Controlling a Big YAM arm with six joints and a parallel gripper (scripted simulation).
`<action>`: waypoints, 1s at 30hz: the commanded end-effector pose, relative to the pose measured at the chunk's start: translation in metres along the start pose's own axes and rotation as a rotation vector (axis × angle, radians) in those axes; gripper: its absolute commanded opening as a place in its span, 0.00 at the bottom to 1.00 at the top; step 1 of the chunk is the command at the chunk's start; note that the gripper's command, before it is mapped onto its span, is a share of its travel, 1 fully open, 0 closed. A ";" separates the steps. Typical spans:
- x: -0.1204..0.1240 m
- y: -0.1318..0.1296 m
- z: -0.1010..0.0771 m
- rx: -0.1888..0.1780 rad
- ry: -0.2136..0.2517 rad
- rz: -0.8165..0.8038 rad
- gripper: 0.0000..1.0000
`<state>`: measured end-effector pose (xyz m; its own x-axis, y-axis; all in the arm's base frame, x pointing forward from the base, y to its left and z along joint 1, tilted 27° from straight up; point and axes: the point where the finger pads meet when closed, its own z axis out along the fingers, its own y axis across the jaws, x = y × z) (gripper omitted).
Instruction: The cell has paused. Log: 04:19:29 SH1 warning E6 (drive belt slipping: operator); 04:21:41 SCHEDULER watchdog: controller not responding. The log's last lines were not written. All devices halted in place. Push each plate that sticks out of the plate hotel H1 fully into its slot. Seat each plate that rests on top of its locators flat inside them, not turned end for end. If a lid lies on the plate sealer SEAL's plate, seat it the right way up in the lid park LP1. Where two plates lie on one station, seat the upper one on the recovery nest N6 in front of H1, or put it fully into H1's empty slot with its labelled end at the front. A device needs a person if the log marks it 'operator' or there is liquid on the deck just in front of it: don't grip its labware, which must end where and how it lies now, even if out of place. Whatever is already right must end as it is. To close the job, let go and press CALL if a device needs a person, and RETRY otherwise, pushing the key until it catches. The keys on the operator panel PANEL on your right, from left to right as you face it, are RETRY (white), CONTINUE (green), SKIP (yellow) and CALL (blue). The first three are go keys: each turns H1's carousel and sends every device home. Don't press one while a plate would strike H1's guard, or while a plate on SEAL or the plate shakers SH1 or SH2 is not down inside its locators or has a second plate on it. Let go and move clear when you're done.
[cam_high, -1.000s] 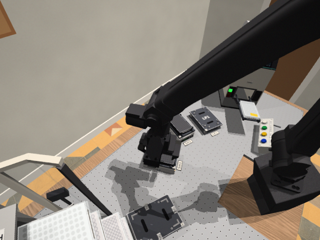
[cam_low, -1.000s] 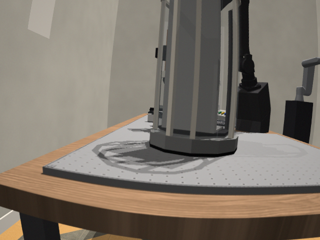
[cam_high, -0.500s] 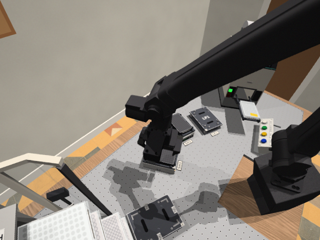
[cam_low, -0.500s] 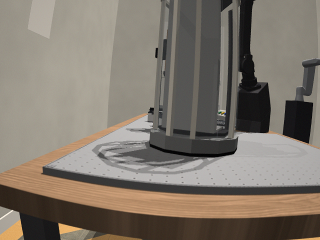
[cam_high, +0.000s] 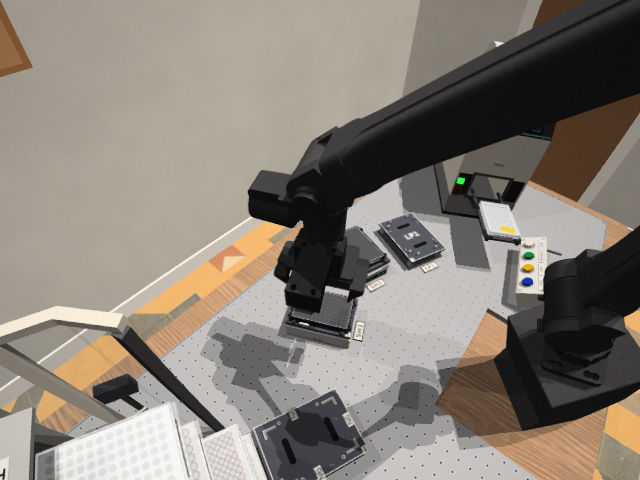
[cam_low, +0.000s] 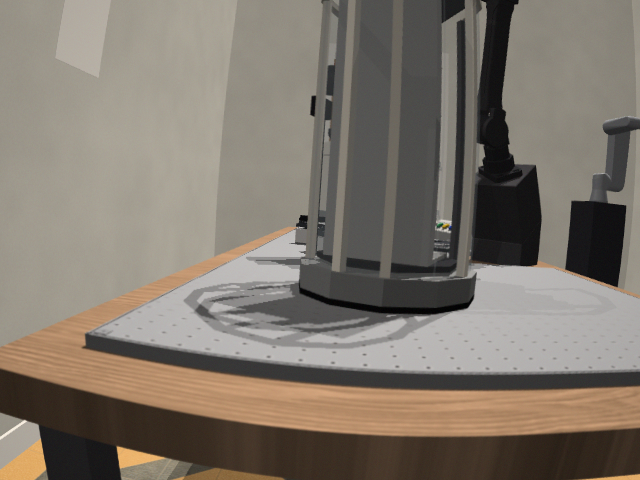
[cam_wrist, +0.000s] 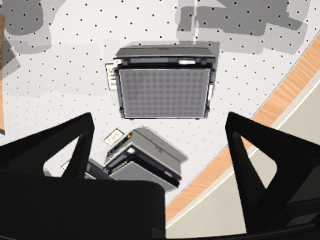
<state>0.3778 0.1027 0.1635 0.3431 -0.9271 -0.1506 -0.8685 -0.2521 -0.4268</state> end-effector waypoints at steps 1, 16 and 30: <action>0.001 -0.027 -0.034 0.067 0.007 -0.024 1.00; 0.001 -0.026 -0.070 0.070 0.009 -0.025 1.00; 0.000 -0.025 -0.104 0.072 0.010 -0.026 1.00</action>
<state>0.3538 0.0839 0.2256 0.3435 -0.9269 -0.1511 -0.8680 -0.2519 -0.4280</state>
